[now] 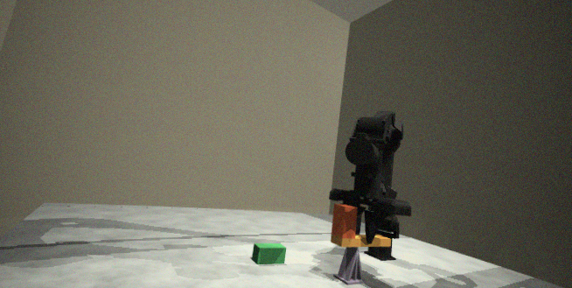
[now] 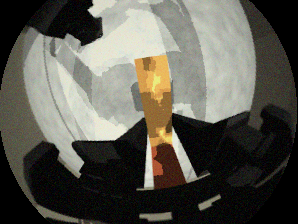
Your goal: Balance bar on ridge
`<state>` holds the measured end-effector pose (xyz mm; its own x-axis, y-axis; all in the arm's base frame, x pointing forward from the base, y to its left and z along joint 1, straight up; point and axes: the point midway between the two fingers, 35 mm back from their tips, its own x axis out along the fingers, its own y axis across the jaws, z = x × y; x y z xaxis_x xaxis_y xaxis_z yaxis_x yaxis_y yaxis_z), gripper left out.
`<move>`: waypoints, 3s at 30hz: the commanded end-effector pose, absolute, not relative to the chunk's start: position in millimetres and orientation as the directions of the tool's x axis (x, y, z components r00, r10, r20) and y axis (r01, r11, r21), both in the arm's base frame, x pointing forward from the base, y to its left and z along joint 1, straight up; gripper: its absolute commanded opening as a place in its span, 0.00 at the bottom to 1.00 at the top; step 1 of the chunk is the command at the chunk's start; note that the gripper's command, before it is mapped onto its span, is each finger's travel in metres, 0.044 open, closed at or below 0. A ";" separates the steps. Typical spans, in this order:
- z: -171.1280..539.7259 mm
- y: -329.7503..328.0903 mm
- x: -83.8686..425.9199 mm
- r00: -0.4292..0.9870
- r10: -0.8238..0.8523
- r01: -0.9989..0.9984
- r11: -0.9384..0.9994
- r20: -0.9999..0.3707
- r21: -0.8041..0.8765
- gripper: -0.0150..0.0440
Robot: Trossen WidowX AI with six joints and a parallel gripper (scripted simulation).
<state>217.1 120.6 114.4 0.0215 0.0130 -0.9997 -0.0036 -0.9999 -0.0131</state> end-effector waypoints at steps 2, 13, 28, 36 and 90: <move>113.8 120.2 216.7 0.018 0.010 -0.002 -1.000 -1.000 -0.010 0.25; 113.9 120.3 216.6 0.018 0.010 -0.002 -1.000 -1.000 -0.010 0.25; 114.4 120.3 216.7 0.018 0.010 -0.002 -1.000 -1.000 -0.010 0.25; 114.6 120.4 216.7 0.018 0.010 -0.002 -1.000 -1.000 -0.010 0.25; 115.3 120.7 217.0 0.020 0.012 -0.003 -1.000 -1.000 -0.012 0.48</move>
<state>217.0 120.7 115.3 0.0197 0.0118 -0.9997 -0.0033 -0.9999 -0.0119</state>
